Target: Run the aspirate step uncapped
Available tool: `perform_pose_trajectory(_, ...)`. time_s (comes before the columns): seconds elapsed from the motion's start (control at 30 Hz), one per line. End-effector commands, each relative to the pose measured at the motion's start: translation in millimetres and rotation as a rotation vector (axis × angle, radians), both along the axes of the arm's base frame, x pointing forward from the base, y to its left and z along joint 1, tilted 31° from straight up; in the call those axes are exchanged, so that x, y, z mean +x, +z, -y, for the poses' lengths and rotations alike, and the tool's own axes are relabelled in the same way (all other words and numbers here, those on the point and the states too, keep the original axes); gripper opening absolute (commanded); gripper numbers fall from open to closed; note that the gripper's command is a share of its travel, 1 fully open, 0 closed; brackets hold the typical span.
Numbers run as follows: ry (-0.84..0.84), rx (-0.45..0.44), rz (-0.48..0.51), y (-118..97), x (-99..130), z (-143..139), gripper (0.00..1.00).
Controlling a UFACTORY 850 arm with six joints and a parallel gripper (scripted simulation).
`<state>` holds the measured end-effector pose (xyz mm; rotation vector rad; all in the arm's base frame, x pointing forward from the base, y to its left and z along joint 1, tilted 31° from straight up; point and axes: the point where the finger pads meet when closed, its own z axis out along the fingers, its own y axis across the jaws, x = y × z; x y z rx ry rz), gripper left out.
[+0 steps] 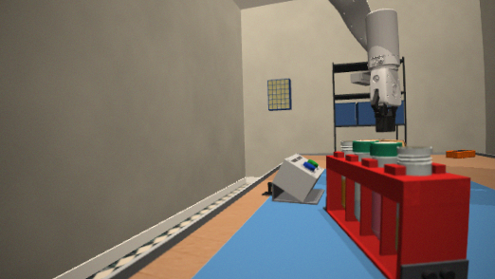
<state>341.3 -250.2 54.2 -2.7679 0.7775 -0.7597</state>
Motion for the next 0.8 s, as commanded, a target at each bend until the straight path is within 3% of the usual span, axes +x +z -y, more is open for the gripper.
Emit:
perform_pose_trajectory(0.0, 0.001, 0.003, 0.001, 24, -13, 1, 0.46)
perform_pose_trajectory(0.33, 0.001, 0.003, 0.001, 24, -13, 1, 0.46)
perform_pose_trajectory(0.37, -0.07, 0.046, -0.001, 25, -9, -6, 0.0)
perform_pose_trajectory(0.43, -0.213, 0.132, -0.006, 27, -1, -20, 0.0)
perform_pose_trajectory(0.77, -0.498, 0.304, -0.014, 32, 16, -49, 0.0)
